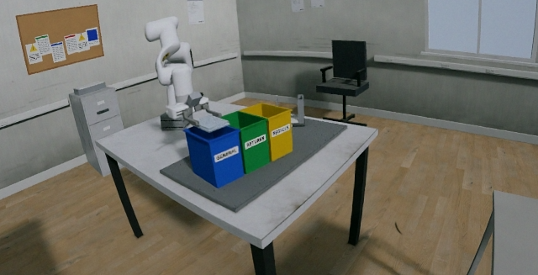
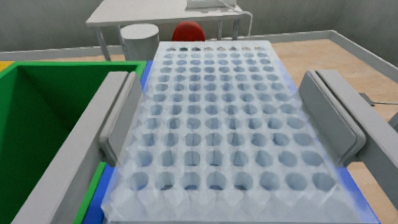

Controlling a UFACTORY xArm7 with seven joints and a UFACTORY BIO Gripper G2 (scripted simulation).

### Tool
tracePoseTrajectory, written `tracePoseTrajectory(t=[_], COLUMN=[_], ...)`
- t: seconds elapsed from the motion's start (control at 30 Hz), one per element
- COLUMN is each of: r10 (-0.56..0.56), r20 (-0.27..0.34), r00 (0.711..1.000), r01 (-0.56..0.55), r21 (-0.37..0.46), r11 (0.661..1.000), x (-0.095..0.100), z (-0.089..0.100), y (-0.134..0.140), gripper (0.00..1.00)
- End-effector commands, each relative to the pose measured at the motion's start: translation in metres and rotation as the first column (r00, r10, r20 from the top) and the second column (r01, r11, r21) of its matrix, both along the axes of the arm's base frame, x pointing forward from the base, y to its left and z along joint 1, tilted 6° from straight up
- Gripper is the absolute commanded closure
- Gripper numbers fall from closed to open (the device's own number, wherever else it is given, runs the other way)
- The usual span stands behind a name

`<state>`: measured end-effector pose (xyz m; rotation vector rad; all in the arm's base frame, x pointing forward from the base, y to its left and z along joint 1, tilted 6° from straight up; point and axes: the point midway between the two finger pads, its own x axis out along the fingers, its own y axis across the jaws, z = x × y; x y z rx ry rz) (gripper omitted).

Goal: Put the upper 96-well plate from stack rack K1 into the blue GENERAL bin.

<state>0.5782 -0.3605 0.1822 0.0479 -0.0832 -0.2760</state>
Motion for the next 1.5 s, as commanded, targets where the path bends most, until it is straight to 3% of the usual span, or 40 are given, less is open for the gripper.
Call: tracePoseTrajectory(t=[0.0,1.13,1.47], r10=[0.001,0.001,0.001], r20=[0.002,0.002,0.002], r00=[1.0,1.0,1.0], r01=[-0.001,-0.001,-0.001], r21=[-0.001,-0.001,-0.001], r11=[1.0,1.0,1.0], x=[0.001,0.001,0.003], z=[0.001,0.001,-0.015], y=[-0.004,-0.003,-0.003], gripper=[1.0,1.0,1.0])
